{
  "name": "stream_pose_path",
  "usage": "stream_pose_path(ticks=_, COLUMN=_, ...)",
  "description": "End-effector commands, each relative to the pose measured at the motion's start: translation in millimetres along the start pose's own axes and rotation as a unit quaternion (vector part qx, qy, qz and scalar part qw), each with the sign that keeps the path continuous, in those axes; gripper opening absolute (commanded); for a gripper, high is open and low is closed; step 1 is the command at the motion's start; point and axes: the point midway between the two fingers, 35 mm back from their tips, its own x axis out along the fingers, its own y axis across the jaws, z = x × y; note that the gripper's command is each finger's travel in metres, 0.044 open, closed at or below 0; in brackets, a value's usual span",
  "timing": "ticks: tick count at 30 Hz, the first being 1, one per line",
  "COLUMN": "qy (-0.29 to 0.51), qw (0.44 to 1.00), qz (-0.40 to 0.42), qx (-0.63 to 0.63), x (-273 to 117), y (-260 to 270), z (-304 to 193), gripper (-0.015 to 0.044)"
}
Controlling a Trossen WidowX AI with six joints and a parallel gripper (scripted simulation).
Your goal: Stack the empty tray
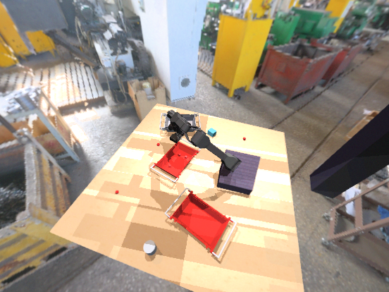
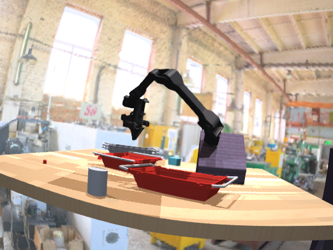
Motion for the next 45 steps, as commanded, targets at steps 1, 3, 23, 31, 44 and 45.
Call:
stream_pose_path(ticks=1, qy=0.048, qw=0.998, qz=0.051, qx=0.009, x=30, y=-47, z=-41, gripper=0.0084)
stream_pose_path(ticks=3, qy=0.056, qw=0.996, qz=0.065, qx=0.01, x=37, y=-56, z=-51, gripper=0.0084)
stream_pose_path(ticks=23, qy=0.057, qw=0.996, qz=0.068, qx=0.01, x=97, y=-48, z=-59, gripper=0.0084)
stream_pose_path(ticks=31, qy=0.057, qw=0.996, qz=0.068, qx=0.01, x=97, y=-48, z=-59, gripper=0.0084)
stream_pose_path(ticks=44, qy=0.057, qw=0.996, qz=0.068, qx=0.01, x=64, y=-32, z=-55, gripper=0.0084)
stream_pose_path(ticks=45, qy=0.057, qw=0.996, qz=0.068, qx=0.01, x=63, y=-30, z=-55, gripper=0.0084)
